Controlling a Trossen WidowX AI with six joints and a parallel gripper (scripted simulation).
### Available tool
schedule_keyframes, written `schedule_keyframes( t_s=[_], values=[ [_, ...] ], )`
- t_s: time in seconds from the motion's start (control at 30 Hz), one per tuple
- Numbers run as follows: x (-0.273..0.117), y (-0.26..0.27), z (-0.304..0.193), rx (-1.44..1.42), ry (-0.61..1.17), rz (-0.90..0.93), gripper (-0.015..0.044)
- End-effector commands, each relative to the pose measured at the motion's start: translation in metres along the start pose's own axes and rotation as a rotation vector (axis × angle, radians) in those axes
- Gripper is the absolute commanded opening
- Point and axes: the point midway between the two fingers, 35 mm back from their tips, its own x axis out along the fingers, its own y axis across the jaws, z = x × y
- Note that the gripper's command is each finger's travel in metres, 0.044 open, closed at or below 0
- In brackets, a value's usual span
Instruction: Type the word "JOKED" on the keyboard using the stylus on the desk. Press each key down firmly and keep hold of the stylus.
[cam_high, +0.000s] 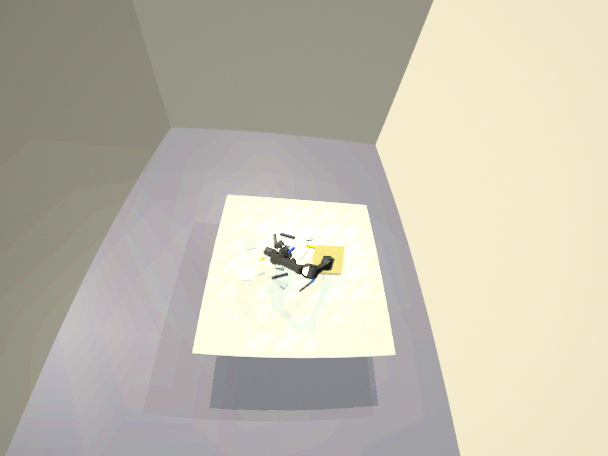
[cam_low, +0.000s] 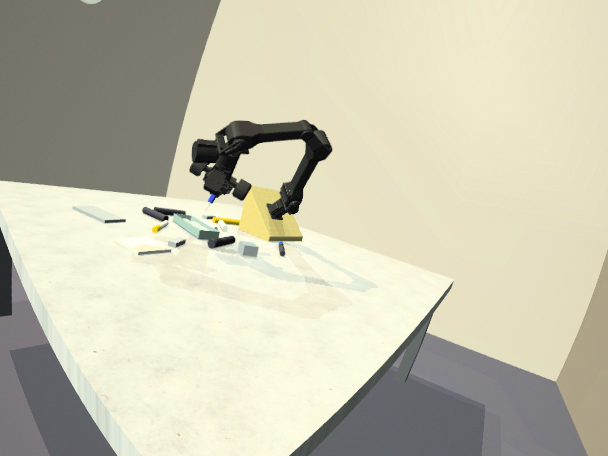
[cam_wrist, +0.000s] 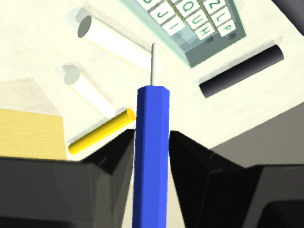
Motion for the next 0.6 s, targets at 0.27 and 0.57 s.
schedule_keyframes(
  t_s=[0.27, 0.57],
  values=[
    [0.004, -0.024, 0.007, -0.198, 0.184, 0.021, 0.0000],
    [0.009, -0.036, 0.011, -0.315, 0.289, 0.046, 0.0000]
  ],
)
